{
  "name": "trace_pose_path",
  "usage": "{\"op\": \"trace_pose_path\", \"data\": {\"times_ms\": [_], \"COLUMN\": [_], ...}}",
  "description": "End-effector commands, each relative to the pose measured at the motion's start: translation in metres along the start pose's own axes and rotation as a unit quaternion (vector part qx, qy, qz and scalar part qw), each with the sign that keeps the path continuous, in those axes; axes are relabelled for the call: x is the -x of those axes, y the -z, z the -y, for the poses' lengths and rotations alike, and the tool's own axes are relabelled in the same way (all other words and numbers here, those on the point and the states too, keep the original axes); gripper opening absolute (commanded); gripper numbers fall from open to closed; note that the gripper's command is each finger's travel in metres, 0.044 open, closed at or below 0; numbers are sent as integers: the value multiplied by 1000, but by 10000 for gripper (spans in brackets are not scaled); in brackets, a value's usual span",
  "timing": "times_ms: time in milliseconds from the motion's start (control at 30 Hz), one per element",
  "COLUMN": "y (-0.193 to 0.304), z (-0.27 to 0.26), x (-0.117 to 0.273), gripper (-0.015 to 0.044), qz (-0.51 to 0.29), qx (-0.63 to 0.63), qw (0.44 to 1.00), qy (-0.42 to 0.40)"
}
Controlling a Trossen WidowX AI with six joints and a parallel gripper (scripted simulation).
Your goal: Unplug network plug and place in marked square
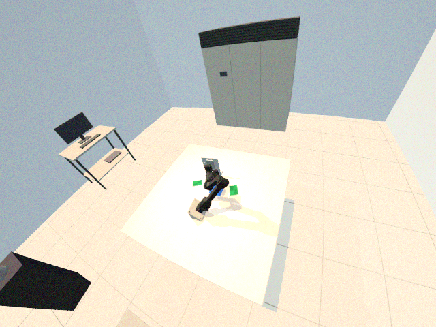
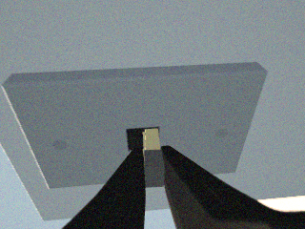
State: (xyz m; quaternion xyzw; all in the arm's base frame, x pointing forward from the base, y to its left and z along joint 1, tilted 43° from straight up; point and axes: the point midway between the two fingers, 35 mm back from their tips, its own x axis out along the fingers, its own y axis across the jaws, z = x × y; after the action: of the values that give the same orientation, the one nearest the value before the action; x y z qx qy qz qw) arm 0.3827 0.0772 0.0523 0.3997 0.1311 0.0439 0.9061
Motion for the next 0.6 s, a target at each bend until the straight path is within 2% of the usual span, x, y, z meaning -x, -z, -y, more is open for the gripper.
{"op": "trace_pose_path", "data": {"times_ms": [0,567], "y": [1,4], "z": [1,1], "x": [3,13], "gripper": [0,0], "qz": [-1,-1], "qx": [1,1], "qw": [1000,1000], "qy": [0,1]}}
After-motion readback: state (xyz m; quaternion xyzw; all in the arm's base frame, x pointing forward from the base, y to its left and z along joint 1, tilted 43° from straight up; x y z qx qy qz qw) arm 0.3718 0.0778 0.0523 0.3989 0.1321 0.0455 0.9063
